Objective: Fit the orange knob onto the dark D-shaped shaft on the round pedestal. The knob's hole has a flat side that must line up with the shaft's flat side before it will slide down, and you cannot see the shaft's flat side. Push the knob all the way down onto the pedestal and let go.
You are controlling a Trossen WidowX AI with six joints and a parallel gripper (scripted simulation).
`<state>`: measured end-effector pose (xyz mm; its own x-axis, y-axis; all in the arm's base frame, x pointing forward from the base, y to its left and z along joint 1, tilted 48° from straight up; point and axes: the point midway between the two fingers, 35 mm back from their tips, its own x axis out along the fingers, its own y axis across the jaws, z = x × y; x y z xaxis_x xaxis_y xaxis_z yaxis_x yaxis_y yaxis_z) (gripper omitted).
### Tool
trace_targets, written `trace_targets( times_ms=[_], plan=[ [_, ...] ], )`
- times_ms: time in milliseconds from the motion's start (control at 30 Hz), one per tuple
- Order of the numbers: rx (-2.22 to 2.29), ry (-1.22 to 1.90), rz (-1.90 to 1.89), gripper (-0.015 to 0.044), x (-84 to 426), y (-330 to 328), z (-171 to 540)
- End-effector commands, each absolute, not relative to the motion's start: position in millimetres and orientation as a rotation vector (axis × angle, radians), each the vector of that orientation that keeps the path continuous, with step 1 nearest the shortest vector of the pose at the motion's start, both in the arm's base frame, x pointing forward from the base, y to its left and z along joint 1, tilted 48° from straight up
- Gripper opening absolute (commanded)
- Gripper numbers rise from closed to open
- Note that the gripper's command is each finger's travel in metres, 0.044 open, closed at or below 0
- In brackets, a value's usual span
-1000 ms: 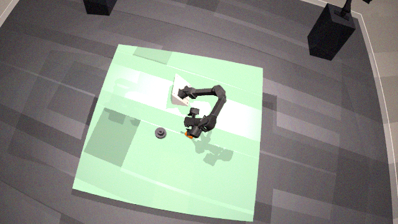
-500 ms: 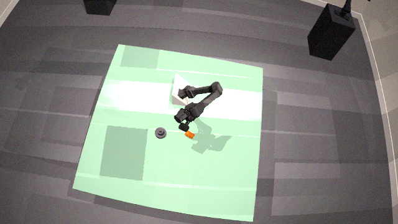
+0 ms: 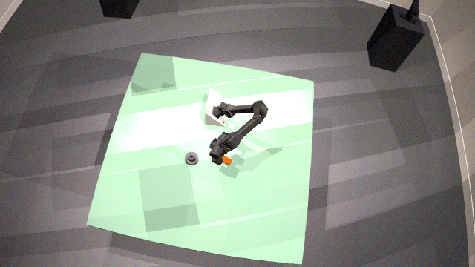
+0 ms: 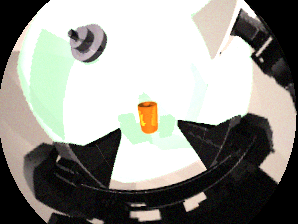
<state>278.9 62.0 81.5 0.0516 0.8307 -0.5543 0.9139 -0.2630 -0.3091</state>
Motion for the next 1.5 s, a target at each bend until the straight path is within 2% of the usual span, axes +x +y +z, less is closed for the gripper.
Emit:
trace_targets(
  times_ms=[0, 1067, 1300, 1333, 1467],
  plan=[
    [2.184, 1.833, -1.003, 0.0440, 277, 71, 75],
    [2.186, 1.835, -1.002, 0.0440, 276, 105, 44],
    [2.186, 1.835, -1.002, 0.0256, 276, 105, 44],
    [2.186, 1.835, -1.002, 0.0240, 276, 105, 44],
    [2.186, 1.835, -1.002, 0.0240, 276, 105, 44]
  ],
)
